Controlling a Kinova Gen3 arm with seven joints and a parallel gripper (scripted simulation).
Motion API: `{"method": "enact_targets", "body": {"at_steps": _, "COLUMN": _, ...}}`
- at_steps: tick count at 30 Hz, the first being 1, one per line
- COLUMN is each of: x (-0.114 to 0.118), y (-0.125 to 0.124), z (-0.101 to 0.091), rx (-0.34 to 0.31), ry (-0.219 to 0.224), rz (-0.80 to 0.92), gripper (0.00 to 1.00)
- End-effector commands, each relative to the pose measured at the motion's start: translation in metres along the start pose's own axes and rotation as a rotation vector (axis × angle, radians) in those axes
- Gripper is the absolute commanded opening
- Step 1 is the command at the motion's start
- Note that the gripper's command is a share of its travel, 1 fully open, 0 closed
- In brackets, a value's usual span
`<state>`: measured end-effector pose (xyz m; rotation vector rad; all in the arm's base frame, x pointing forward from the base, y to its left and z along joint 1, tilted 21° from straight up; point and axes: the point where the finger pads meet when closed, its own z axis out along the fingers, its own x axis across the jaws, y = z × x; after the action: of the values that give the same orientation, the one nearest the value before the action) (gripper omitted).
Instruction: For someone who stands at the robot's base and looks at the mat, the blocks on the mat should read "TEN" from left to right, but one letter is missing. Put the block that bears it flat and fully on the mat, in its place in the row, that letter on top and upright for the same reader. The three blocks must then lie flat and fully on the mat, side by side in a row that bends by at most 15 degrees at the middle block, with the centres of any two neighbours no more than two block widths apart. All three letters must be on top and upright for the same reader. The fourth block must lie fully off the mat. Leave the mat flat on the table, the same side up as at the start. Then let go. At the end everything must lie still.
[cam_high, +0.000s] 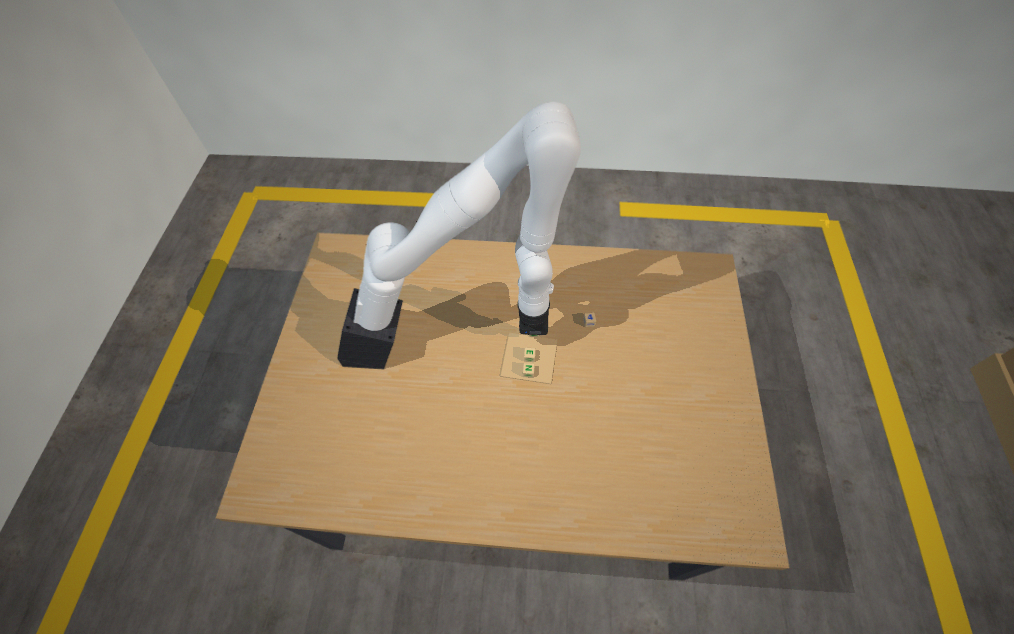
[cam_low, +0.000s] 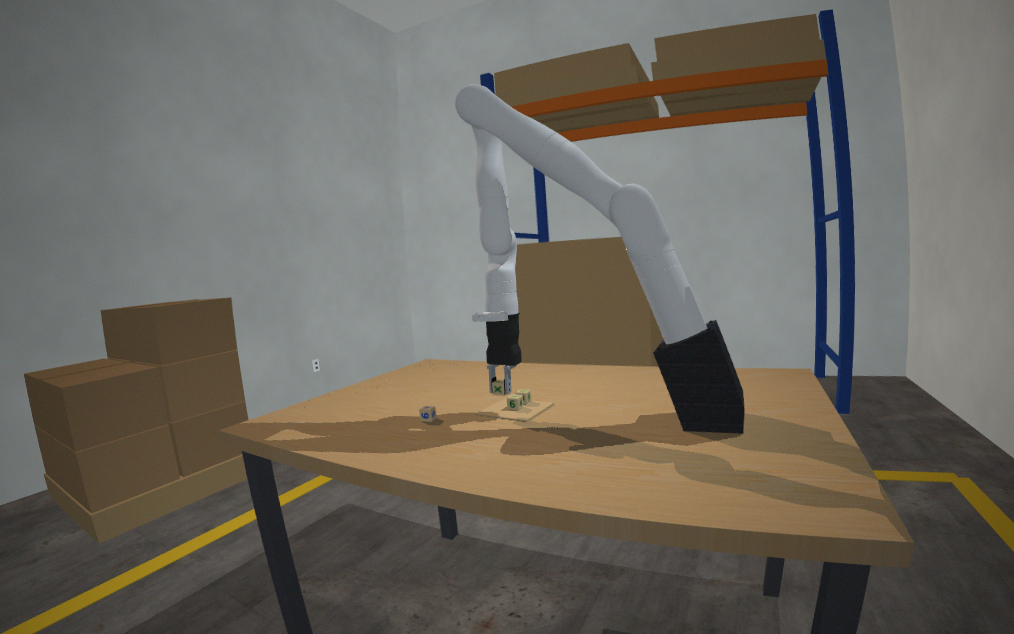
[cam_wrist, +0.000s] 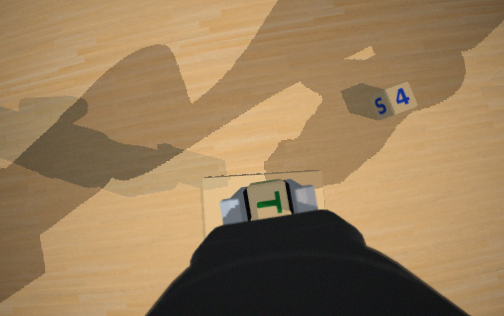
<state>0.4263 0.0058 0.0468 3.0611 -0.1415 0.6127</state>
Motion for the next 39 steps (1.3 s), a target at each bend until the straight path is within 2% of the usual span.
{"method": "enact_targets", "body": {"at_steps": 1, "x": -0.006, "y": 0.002, "z": 0.022, "rx": -0.004, "ry": -0.018, "rz": 0.017, "gripper": 0.57}}
{"method": "enact_targets", "body": {"at_steps": 13, "x": -0.007, "y": 0.002, "z": 0.048, "rx": -0.004, "ry": -0.018, "rz": 0.017, "gripper": 0.57}}
{"method": "enact_targets", "body": {"at_steps": 39, "x": -0.008, "y": 0.002, "z": 0.047, "rx": -0.004, "ry": -0.022, "rz": 0.017, "gripper": 0.57}}
